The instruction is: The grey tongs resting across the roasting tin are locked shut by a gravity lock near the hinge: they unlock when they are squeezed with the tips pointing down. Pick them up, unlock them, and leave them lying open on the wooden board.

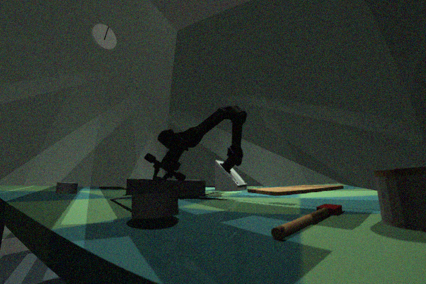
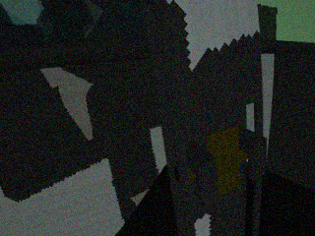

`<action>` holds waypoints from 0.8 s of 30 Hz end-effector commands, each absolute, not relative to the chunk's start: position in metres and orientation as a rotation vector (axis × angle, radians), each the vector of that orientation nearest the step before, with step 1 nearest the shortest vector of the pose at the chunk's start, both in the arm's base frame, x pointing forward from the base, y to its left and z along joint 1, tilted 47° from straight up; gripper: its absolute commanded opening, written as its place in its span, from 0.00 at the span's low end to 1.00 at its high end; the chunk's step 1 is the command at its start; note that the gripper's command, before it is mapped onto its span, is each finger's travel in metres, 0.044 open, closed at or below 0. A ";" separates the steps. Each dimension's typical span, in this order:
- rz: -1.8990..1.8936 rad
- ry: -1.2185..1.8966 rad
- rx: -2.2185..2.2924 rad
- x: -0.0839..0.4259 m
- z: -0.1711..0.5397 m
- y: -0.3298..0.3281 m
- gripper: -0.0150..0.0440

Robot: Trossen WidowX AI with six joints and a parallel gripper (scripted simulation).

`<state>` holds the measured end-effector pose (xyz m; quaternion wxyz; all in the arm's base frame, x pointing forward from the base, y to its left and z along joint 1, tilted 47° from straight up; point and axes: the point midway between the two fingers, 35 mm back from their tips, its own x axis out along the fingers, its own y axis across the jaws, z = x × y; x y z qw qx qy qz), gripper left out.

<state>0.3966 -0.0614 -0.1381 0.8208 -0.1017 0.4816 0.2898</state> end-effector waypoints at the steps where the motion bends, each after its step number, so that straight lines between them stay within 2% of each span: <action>1: 0.618 1.026 -0.216 0.396 -0.138 -0.061 0.34; 2: 0.618 1.026 -0.216 0.396 -0.138 -0.061 0.33; 9: 0.617 1.027 -0.217 0.397 -0.133 -0.068 0.01; 10: 0.616 1.028 -0.218 0.397 -0.127 -0.074 0.00; 15: 0.611 1.031 -0.221 0.395 -0.088 -0.116 0.00; 24: 0.611 1.031 -0.221 0.395 -0.086 -0.118 0.00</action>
